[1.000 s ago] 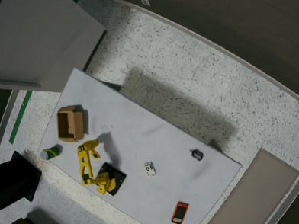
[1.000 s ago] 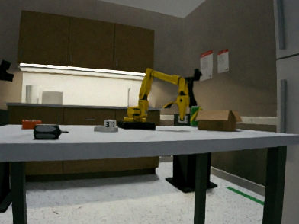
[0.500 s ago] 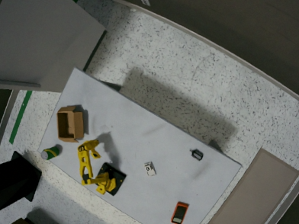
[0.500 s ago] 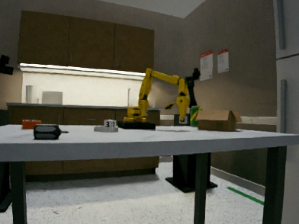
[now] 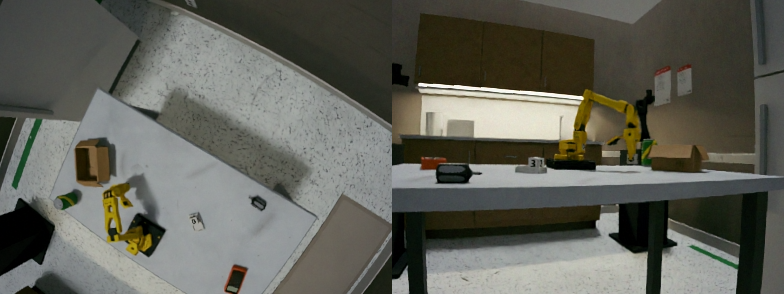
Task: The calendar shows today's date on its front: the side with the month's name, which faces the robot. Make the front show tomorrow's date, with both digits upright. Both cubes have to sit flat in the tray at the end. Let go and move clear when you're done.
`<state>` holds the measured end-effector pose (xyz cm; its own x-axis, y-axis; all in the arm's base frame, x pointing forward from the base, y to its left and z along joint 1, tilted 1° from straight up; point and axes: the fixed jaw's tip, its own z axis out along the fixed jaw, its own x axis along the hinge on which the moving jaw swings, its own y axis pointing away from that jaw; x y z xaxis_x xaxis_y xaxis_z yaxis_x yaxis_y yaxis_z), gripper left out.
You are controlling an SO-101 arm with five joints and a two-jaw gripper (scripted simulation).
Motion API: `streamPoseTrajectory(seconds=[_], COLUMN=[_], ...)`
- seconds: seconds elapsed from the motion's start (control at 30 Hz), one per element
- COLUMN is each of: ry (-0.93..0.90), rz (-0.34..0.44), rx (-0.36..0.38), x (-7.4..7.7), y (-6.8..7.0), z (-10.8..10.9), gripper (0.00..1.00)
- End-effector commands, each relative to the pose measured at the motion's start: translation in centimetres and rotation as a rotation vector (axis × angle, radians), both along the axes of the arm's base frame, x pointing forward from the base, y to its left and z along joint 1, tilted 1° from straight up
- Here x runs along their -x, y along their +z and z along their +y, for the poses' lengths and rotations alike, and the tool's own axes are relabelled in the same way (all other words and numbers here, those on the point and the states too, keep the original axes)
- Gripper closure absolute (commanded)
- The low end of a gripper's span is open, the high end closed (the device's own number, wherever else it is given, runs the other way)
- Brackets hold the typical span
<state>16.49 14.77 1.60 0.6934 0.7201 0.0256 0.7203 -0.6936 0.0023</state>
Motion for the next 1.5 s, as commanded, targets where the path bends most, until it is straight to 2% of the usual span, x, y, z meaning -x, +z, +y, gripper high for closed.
streamPoseTrajectory(seconds=[0.0,1.47], ry=[0.002,0.002], rz=[0.026,0.026], rx=[0.024,0.024], x=[0.3,0.3], y=[-0.7,-2.5], z=[-0.5,-0.5], gripper=[1.00,1.00])
